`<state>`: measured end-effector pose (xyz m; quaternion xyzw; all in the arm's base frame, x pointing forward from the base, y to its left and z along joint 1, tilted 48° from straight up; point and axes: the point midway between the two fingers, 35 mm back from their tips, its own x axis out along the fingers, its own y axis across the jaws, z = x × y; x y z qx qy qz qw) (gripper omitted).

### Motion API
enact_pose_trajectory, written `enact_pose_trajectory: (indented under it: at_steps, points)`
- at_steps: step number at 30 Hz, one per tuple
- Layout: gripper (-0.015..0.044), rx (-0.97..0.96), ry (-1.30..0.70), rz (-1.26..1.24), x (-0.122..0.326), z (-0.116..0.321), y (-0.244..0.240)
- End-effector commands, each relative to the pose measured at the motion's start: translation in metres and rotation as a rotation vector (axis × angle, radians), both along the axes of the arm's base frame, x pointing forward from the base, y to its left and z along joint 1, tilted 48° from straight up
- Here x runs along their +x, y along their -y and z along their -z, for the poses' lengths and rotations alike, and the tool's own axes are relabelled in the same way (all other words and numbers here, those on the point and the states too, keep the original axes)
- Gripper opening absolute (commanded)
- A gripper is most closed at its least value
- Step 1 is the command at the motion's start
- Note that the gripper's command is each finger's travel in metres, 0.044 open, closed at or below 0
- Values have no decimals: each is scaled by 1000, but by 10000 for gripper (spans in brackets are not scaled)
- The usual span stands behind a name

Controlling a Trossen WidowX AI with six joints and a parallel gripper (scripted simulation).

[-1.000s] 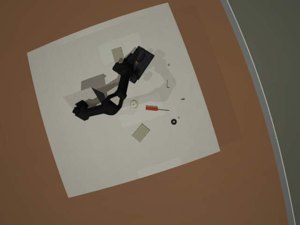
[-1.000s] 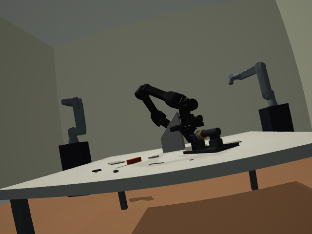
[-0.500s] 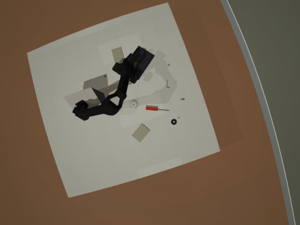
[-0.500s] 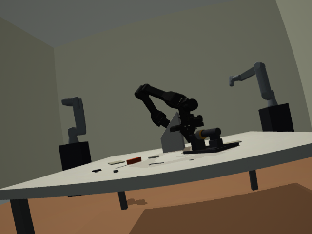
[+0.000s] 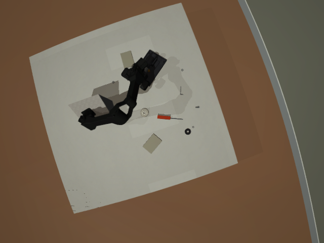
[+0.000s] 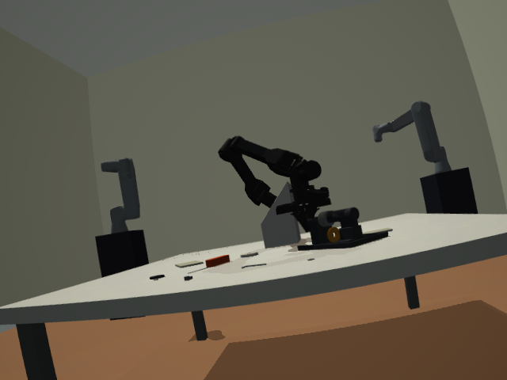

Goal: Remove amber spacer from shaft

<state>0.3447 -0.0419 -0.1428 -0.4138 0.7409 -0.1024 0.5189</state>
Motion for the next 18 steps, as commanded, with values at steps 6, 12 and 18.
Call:
enact_pose_trajectory:
  at_steps: [6, 12, 18]
  points:
    - [0, 0, 0, 0, 0, 0, 0]
    - [0, 0, 0, 0, 0, 0, 0]
    - [0, 0, 0, 0, 0, 0, 0]
